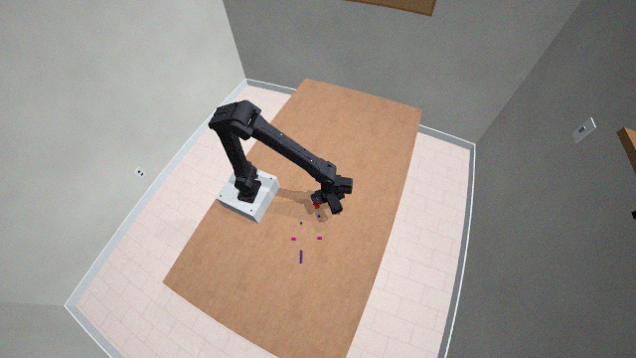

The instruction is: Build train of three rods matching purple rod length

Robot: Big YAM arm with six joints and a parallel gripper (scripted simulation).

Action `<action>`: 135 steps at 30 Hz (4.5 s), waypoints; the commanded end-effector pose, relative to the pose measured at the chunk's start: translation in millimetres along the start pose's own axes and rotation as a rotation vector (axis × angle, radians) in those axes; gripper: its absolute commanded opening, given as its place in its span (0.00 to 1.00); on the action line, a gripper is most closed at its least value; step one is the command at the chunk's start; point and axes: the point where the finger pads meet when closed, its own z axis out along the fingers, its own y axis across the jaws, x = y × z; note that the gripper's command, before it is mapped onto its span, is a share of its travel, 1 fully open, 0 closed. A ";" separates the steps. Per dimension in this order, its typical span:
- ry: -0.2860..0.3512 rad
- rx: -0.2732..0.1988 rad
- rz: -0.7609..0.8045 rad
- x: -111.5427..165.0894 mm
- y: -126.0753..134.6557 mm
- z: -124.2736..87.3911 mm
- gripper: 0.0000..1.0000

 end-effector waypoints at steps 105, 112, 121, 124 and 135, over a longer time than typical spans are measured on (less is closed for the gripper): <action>-0.039 -0.020 -0.788 -62.9 -47.4 -10.0 1.00; -0.039 -0.020 -0.788 -62.9 -47.4 -10.0 1.00; -0.039 -0.020 -0.788 -62.9 -47.4 -10.0 1.00; -0.039 -0.020 -0.788 -62.9 -47.4 -10.0 1.00; -0.038 -0.020 -0.779 -63.5 -48.0 -9.9 1.00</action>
